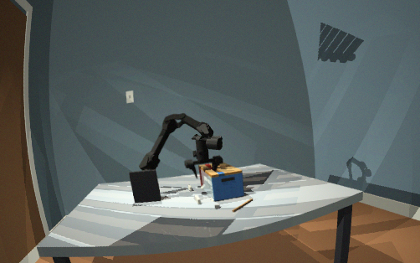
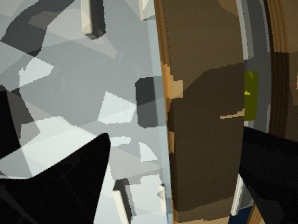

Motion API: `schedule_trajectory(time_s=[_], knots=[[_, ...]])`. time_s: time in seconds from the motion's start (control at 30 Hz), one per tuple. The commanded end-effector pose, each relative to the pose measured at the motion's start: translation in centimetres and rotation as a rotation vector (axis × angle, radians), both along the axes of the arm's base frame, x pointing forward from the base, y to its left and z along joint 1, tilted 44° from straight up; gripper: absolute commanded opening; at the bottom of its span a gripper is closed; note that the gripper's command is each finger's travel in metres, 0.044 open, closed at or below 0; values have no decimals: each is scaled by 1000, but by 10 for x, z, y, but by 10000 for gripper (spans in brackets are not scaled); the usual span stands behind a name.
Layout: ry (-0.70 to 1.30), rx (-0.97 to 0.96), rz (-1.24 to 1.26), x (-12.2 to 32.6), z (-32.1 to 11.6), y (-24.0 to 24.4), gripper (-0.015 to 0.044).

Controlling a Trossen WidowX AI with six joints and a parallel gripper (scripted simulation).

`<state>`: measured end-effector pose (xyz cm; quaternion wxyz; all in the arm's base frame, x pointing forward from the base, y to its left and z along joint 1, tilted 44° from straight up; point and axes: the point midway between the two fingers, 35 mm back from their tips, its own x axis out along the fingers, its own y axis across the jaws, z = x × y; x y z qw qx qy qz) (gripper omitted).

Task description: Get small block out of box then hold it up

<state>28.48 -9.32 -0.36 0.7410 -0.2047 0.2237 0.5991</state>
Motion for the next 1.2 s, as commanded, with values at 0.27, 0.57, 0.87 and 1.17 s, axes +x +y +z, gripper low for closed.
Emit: schedule_trajectory(time_s=[0.27,0.57,0.87,1.17], knots=[[3,6,0,3,16,19,400],[3,8,0,5,29,33,400],[3,9,0,8,42,46,400],[3,10,0,10,55,60,400]])
